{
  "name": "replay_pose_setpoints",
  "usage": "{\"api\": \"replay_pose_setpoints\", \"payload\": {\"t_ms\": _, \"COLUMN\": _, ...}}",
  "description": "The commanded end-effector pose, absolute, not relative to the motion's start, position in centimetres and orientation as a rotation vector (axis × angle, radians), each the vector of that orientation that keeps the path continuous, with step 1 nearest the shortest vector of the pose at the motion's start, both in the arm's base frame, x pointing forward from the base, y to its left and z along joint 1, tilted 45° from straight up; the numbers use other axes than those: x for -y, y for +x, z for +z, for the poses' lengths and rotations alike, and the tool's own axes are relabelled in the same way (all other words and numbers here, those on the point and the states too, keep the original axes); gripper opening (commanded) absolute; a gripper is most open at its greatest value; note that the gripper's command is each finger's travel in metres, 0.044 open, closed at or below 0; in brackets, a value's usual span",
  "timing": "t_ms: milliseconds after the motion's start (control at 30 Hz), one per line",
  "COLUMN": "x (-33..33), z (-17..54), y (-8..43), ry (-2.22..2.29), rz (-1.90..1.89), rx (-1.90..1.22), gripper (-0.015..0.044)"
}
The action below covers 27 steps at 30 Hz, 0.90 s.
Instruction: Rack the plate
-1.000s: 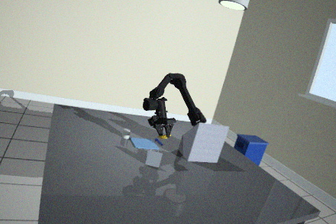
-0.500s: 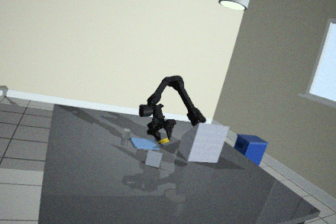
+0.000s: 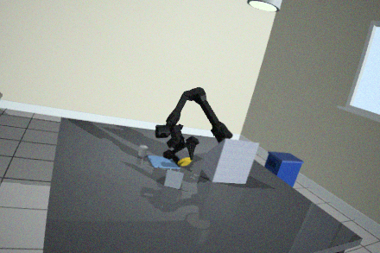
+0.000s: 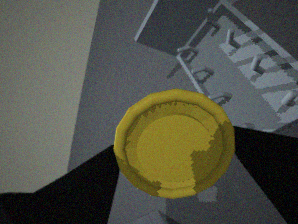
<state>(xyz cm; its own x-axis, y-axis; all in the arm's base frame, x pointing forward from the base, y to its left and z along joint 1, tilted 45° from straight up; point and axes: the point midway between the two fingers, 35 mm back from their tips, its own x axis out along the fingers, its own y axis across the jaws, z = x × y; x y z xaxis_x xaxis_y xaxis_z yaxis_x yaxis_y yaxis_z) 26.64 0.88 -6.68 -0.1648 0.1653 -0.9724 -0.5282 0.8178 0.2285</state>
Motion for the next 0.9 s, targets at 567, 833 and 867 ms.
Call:
{"api": "replay_pose_setpoints", "payload": {"t_ms": 567, "x": 1.0, "z": -7.2, "y": 27.0, "ry": -0.428, "rz": 1.002, "rx": -1.167, "gripper": 0.0000}}
{"api": "replay_pose_setpoints", "payload": {"t_ms": 833, "x": 2.0, "z": -7.0, "y": 27.2, "ry": -0.530, "rz": 1.077, "rx": -0.951, "gripper": 0.0000}}
{"api": "replay_pose_setpoints", "payload": {"t_ms": 867, "x": 2.1, "z": -6.9, "y": 27.2, "ry": -0.545, "rz": 1.083, "rx": -0.923, "gripper": 0.0000}}
